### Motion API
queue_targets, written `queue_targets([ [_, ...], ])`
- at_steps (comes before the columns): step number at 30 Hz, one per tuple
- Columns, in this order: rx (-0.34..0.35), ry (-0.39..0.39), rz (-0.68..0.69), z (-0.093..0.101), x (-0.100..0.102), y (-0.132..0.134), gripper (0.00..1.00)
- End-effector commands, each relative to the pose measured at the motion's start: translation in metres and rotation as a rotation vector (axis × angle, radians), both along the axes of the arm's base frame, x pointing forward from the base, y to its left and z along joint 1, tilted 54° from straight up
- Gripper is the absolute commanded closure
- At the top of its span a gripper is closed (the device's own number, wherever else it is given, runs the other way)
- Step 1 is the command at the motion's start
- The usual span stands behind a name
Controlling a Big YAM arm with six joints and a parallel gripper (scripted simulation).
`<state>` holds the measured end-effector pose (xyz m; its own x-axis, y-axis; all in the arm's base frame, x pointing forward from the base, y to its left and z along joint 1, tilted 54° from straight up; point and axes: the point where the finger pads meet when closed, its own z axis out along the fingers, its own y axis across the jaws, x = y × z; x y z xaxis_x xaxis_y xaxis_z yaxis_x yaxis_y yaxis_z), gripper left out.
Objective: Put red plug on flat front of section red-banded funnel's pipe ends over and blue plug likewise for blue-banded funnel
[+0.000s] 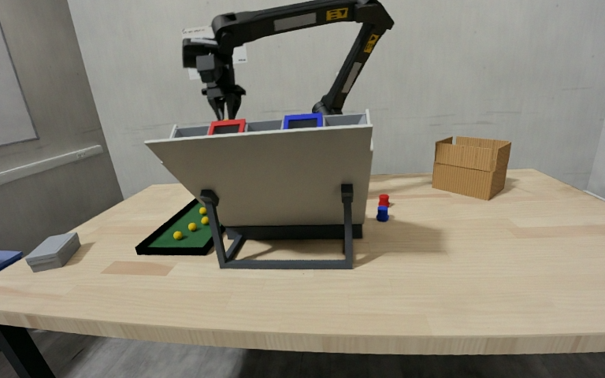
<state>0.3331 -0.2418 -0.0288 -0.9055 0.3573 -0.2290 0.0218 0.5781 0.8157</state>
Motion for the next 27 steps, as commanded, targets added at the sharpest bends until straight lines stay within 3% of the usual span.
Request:
queue_targets([
  [1,-0.028,-0.020,-0.053,0.037,0.009,-0.017,1.00],
  [5,-0.034,-0.050,-0.091,0.069,0.019,-0.023,1.00],
  [22,-0.039,-0.080,-0.141,0.112,0.029,-0.030,1.00],
  [27,-0.039,-0.080,-0.141,0.112,0.030,-0.030,1.00],
])
